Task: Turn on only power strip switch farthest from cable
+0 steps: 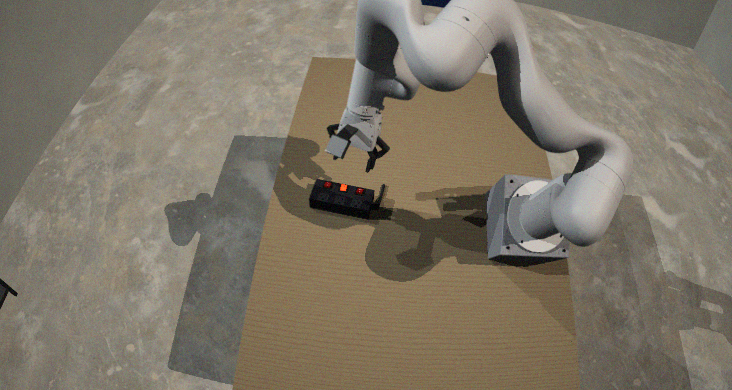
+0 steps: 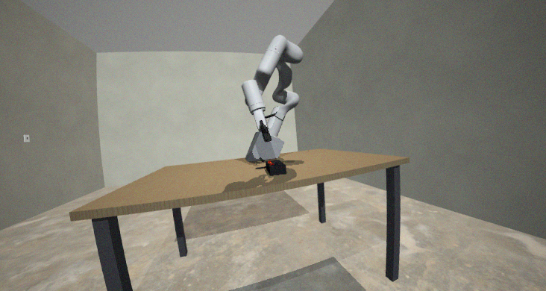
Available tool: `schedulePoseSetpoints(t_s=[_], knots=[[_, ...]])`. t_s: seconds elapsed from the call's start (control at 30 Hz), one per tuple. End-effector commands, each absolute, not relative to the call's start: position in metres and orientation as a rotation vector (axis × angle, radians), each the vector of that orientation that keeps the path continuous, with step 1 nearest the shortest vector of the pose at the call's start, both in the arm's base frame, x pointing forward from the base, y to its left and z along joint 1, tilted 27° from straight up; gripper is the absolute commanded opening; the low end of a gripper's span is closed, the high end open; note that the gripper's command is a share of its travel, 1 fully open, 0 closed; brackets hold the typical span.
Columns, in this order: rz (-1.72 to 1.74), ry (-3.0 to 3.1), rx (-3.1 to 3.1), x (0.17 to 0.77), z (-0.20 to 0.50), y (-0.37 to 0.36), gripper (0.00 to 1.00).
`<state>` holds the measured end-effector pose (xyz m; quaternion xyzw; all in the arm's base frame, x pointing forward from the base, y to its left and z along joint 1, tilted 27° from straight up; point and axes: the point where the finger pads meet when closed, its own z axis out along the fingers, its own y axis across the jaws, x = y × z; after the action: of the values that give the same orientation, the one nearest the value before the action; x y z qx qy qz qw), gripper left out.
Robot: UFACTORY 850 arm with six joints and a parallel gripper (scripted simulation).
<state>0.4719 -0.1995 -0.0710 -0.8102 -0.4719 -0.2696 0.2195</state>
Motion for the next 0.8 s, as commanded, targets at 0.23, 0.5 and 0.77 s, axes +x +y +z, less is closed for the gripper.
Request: schedulePoseSetpoints(t_s=[0.23,0.5,0.77], knots=[[-0.523,-1.817,-2.119,0.4819,-0.0574,-0.2194,1.0],[-0.523,-1.817,-2.119,0.4819,-0.0574,-0.2194,1.0],[-0.523,-1.817,-2.119,0.4819,-0.0574,-0.2194,1.0]])
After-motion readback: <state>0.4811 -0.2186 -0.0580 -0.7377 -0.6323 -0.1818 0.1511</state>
